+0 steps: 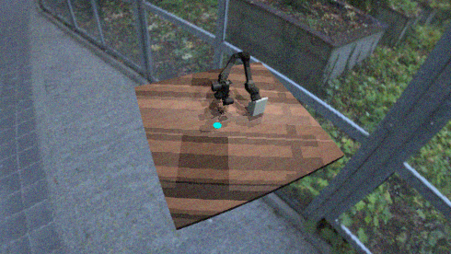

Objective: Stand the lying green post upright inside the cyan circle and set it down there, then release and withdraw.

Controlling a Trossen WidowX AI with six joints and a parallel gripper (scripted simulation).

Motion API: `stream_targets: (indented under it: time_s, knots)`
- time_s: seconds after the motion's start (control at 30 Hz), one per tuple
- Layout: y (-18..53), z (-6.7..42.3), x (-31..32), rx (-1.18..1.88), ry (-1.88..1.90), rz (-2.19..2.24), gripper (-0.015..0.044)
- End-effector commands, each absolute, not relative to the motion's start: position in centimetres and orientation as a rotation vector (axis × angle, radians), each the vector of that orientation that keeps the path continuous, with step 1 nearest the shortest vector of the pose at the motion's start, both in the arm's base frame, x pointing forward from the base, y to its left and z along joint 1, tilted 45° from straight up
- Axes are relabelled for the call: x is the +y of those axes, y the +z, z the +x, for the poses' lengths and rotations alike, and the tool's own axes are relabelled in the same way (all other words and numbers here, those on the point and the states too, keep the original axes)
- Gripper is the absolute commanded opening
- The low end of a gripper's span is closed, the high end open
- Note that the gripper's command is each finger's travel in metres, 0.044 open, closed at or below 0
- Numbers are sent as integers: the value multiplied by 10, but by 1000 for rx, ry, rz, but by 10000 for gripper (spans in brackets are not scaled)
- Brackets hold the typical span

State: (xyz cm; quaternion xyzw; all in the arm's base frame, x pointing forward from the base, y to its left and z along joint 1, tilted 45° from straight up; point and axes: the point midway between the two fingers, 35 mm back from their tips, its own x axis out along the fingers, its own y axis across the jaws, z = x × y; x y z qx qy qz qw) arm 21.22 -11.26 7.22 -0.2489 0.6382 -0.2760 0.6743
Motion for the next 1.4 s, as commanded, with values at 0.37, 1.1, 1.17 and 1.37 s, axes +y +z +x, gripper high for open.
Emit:
stream_targets:
  time_s: [0.37,1.1,1.17,1.37]
  knots:
    - [109,211,-79,1424,-628,-558,23]
    - [131,222,-50,1468,-544,-668,23]
    - [130,227,-47,1480,-519,-695,23]
    - [127,241,-38,1515,-442,-775,23]
